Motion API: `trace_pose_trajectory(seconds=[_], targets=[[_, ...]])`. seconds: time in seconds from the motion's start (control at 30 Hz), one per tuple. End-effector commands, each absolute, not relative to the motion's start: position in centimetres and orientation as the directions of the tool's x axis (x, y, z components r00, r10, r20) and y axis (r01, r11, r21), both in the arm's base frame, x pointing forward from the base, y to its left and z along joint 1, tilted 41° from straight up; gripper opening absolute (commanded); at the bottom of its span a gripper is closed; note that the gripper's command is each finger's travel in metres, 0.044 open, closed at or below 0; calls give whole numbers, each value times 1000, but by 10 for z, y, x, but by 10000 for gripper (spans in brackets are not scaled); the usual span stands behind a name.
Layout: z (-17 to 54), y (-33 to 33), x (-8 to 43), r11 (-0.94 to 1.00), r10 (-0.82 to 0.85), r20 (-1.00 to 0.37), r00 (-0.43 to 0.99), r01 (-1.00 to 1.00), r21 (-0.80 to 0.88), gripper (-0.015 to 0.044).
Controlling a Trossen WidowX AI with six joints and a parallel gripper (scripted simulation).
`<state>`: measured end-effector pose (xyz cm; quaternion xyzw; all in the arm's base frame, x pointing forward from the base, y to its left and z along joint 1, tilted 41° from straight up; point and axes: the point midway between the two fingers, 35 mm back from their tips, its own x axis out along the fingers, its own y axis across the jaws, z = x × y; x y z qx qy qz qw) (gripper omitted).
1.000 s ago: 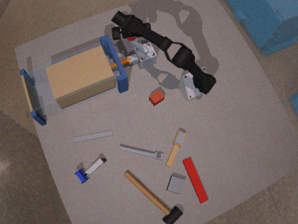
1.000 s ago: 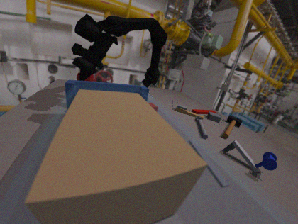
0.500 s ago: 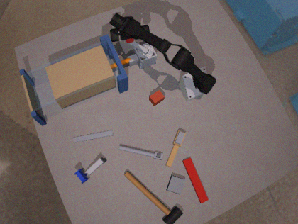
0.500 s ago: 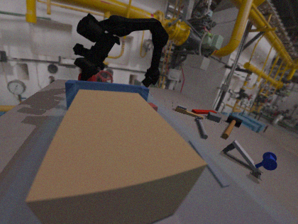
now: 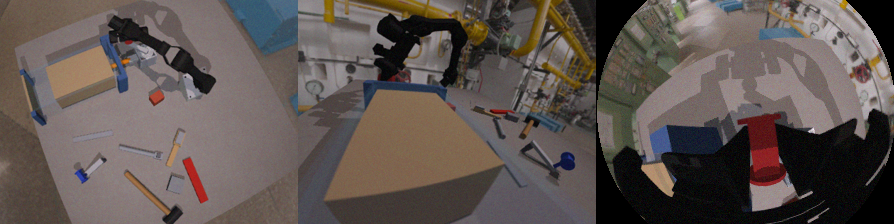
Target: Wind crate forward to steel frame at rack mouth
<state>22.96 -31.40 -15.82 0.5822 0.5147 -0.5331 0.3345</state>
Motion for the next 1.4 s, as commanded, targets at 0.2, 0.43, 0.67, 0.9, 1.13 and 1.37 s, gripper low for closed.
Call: trace_pose_trajectory(seconds=[0.2, 0.43, 0.67, 0.9, 1.13, 1.37], targets=[[-147, -294, 251, -227, 273, -959, -79, 963, -144, 0], [-143, -289, 255, -226, 274, -959, -79, 963, -144, 0], [-139, -284, 259, -226, 274, -958, -79, 963, -144, 0], [-135, -279, 262, -226, 275, -958, -79, 963, -144, 0], [-130, -274, 265, -226, 275, -958, -79, 963, -144, 0], [-126, -268, 267, -226, 276, -958, -79, 963, -144, 0]])
